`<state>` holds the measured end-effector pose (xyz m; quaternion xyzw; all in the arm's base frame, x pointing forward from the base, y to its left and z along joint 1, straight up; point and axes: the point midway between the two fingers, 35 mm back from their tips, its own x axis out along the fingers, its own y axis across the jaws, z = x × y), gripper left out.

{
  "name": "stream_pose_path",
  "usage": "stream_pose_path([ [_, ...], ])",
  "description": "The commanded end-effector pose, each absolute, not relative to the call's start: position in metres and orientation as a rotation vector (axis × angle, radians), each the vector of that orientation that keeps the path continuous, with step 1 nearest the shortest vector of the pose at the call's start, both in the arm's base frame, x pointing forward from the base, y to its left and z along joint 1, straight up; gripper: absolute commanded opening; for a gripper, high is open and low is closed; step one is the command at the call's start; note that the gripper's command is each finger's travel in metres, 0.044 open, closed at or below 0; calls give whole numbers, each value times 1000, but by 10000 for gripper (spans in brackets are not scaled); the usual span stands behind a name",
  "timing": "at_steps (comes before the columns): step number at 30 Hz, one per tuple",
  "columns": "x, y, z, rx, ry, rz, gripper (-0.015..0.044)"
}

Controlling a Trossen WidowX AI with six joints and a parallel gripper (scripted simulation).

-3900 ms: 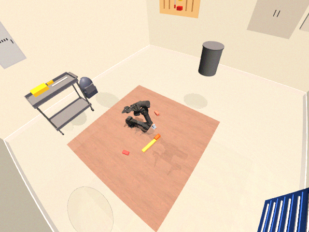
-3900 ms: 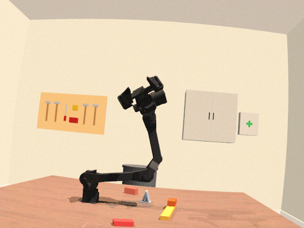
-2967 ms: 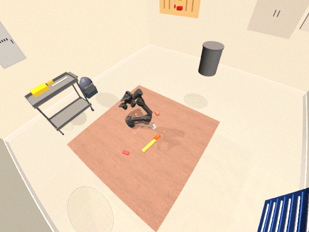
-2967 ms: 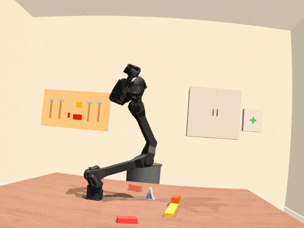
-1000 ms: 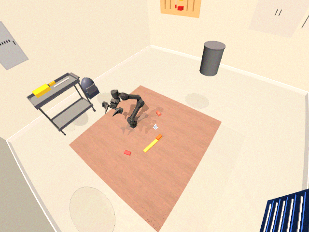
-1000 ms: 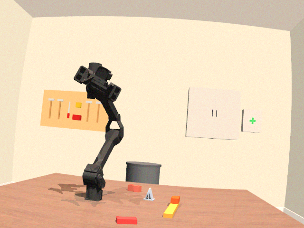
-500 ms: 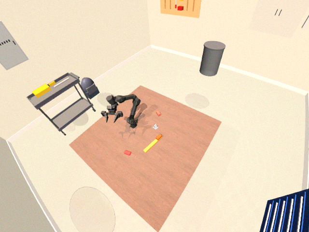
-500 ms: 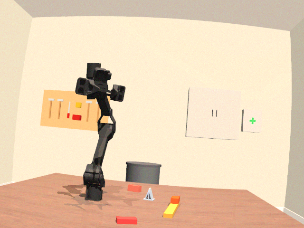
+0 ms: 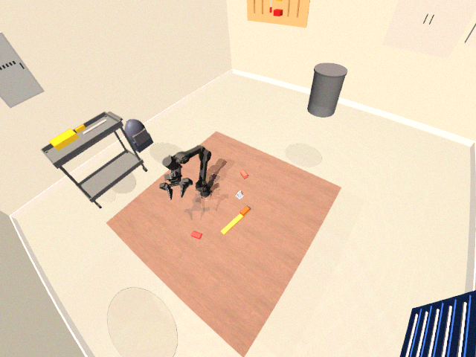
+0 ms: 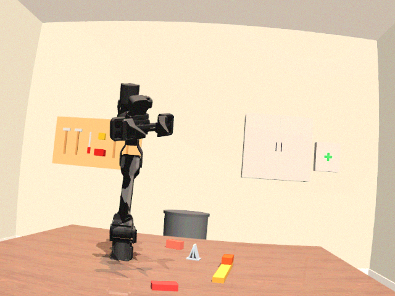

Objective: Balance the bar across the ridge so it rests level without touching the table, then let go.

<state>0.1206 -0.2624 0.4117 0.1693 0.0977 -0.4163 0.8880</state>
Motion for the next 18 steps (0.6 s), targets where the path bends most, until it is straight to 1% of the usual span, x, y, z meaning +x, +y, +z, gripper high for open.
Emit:
stream_pose_path([
  [1,135,-267,400,453,223,-842,315],
  [18,198,-264,349,743,372,-768,315],
])
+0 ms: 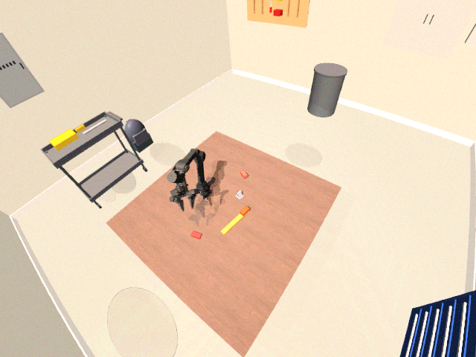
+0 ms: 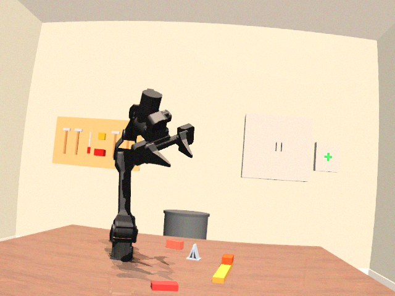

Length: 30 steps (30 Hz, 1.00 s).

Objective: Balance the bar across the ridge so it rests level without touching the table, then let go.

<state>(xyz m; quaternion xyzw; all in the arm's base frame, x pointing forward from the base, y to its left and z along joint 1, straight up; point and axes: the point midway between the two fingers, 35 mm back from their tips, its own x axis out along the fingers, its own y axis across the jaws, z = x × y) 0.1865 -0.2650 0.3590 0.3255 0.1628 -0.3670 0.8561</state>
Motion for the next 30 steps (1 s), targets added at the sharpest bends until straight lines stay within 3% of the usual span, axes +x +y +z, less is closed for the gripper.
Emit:
stream_pose_path([
  [1,202,-263,345,763,382,-766,315],
  [30,301,-193,249,1210,747,-811,315],
])
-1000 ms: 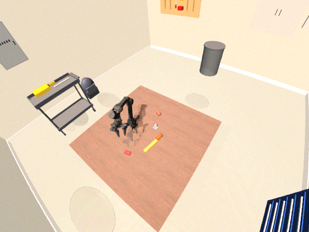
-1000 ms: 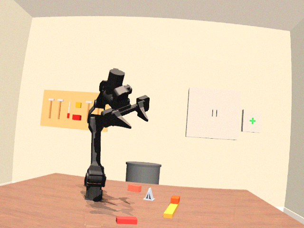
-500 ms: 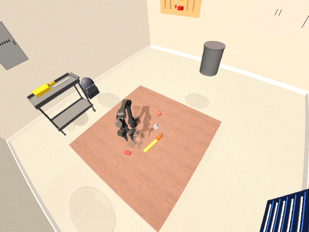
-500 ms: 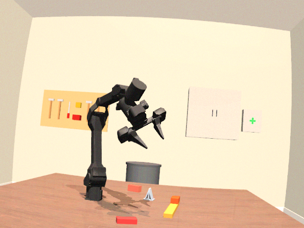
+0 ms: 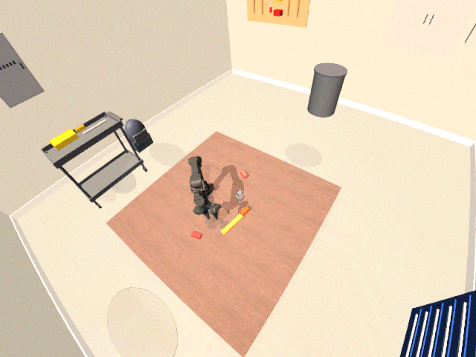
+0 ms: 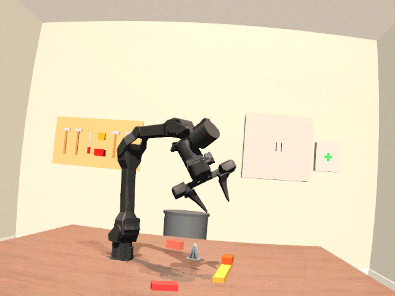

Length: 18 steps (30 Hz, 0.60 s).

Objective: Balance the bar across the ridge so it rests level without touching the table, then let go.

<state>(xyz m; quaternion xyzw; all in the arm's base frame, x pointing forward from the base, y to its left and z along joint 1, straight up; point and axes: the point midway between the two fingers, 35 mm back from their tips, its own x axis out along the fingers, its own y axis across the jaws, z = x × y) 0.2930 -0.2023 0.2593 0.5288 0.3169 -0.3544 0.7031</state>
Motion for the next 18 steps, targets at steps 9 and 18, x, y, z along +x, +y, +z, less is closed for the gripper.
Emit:
stream_pose_path([
  [9,323,-160,219,1294,874,-898,315],
  [18,338,-123,189,1342,989,-1026,315],
])
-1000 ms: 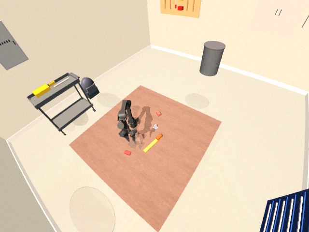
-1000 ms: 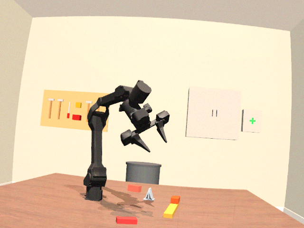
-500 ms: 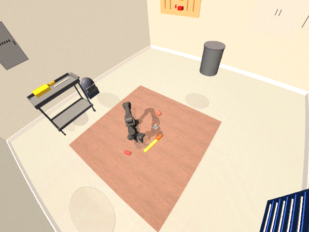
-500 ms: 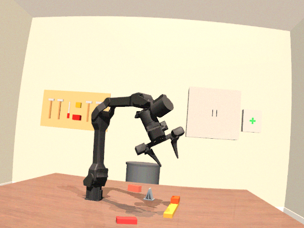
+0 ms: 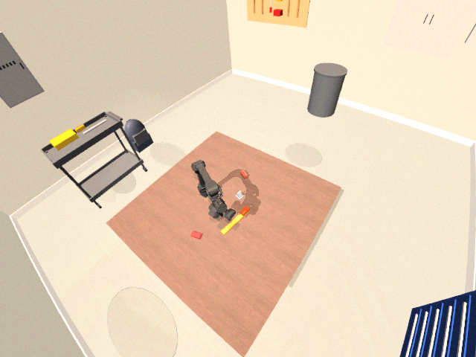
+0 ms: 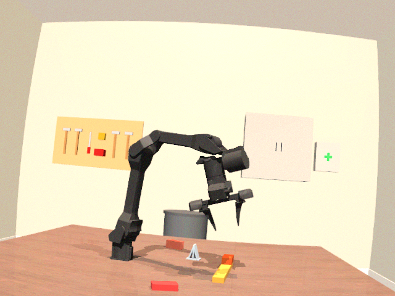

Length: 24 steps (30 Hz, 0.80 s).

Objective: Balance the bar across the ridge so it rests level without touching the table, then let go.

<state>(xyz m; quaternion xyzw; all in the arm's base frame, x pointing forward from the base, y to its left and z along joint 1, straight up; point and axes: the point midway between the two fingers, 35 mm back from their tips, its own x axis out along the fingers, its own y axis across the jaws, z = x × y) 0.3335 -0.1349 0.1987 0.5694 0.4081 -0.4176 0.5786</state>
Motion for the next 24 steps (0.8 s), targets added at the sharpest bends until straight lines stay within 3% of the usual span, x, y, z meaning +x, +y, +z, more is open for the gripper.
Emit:
stream_pose_path([
  [1,339,-119,186,1345,1000,-1042,315],
  [14,348,-64,147,1322,1112,-1268,315],
  [24,350,-62,124,1319,1115,-1280,315],
])
